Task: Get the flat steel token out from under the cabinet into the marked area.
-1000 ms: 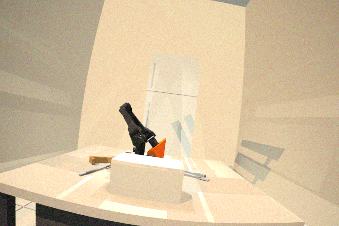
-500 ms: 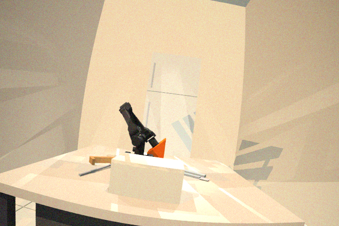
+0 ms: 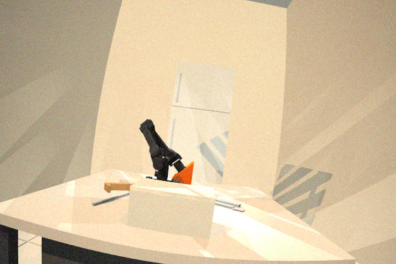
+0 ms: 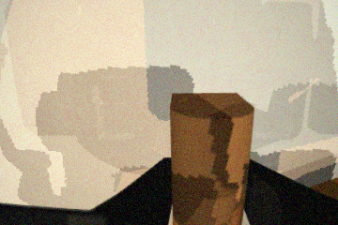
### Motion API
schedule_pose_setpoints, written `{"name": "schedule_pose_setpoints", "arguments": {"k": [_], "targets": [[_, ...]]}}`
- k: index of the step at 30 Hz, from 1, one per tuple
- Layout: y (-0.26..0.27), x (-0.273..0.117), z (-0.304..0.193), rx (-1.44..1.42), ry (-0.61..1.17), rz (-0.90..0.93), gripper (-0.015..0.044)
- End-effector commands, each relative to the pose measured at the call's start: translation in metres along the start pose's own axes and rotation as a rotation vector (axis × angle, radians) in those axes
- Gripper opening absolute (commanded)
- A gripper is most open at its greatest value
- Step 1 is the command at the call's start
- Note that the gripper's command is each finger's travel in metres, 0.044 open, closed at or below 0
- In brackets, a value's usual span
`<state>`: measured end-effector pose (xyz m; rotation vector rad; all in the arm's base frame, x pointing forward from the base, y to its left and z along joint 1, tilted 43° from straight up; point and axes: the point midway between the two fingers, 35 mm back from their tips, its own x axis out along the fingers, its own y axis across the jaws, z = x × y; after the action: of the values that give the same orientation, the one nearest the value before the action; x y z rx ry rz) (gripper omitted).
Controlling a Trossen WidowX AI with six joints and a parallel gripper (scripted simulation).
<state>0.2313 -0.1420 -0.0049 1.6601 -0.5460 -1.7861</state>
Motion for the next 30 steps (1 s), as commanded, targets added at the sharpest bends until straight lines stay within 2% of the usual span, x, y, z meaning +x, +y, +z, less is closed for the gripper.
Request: {"name": "schedule_pose_setpoints", "arguments": {"k": [1,16,24,29,30], "targets": [[-0.0003,0.0010,0.0071,-0.005,-0.004,-0.002,0.0000],[0.0038,-0.0021,0.0089,-0.008,-0.003,-0.001,0.0000],[0.0029,-0.0012,0.0079,-0.003,-0.003,-0.001,0.0200],[0.0029,-0.0012,0.0080,-0.003,-0.003,-0.001,0.0200],[0.0029,-0.0012,0.0080,-0.003,-0.003,-0.001,0.0226]]}}
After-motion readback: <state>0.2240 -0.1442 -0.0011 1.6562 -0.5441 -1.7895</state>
